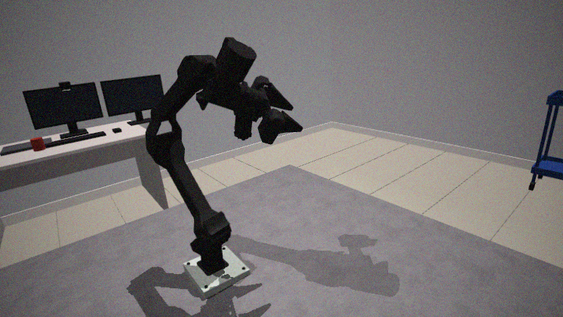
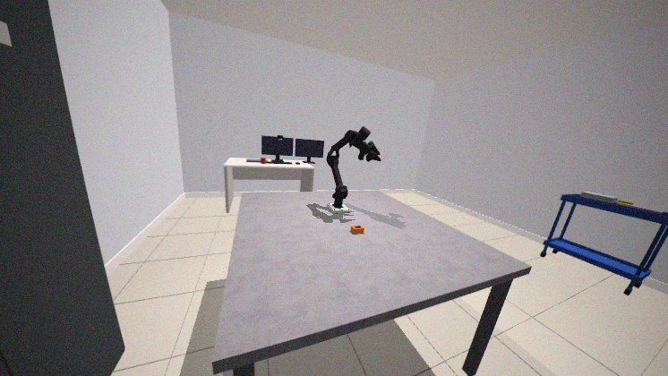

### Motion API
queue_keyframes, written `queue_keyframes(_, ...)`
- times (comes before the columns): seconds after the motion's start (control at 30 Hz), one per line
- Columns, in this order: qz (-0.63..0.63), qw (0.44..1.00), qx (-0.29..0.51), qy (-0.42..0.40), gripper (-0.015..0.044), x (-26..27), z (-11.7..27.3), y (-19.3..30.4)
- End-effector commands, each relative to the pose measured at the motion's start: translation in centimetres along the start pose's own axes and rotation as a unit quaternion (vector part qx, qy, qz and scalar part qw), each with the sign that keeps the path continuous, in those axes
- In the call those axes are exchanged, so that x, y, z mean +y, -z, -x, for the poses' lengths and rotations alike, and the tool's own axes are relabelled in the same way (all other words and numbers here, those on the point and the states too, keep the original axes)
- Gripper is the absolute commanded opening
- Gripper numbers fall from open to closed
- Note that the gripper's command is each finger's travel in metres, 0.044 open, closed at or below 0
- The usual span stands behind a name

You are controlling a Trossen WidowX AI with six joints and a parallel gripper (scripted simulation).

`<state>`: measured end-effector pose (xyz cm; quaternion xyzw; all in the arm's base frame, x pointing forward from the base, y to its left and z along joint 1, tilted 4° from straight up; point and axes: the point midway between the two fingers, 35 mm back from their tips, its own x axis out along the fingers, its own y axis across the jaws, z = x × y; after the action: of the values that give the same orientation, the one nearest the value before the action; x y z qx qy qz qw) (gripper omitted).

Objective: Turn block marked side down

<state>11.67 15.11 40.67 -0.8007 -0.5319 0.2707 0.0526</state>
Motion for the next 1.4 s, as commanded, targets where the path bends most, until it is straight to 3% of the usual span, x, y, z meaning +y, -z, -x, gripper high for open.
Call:
queue_keyframes(0.0,0.006,1.0,-0.001,-0.003,0.0426,0.2,-0.1,0.0)
queue_keyframes(0.3,0.299,0.94,-0.124,-0.11,0.044,11.8,-2.7,-0.4)
queue_keyframes(0.63,0.472,0.841,-0.245,-0.101,0.044,19.5,-3.2,-2.3)
queue_keyframes(1.07,0.644,0.662,-0.384,0.016,0.044,28.3,-2.7,-7.1)
queue_keyframes(1.37,0.725,0.509,-0.435,0.162,0.044,33.7,-1.6,-11.4)
